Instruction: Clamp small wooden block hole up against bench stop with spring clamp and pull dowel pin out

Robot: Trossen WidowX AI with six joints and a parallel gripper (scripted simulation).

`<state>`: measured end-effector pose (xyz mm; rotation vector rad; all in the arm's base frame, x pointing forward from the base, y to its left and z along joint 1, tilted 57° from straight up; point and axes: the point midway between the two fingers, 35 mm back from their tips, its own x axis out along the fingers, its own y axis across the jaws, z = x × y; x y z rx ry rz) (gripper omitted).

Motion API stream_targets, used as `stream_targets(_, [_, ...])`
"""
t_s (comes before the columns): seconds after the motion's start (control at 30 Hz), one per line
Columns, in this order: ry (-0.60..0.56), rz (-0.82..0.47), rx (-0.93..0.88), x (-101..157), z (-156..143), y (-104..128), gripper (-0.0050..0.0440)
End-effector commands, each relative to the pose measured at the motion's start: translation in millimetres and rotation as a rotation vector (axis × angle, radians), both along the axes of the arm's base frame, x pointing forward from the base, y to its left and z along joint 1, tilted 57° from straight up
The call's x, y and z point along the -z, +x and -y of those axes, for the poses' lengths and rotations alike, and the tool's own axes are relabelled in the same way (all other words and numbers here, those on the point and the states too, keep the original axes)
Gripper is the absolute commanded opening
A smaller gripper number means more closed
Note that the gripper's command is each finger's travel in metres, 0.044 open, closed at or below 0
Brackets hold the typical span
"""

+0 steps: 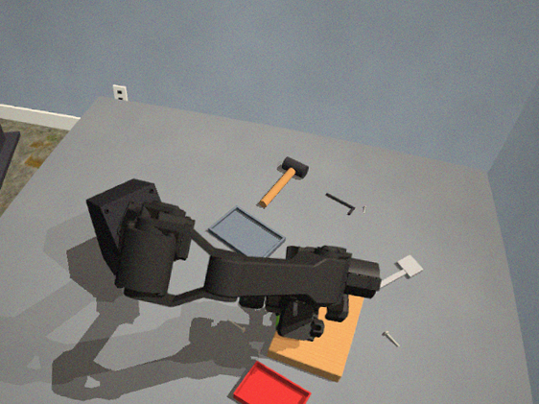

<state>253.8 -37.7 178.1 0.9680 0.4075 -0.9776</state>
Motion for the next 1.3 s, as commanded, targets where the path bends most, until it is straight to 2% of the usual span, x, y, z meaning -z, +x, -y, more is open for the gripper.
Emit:
stream_targets(0.0, [0.008,0.015,0.000,-3.4,1.7,-1.6,0.0000])
stream_targets(1.27, [0.033,0.086,0.049,-19.4,19.8,-13.1,0.0000])
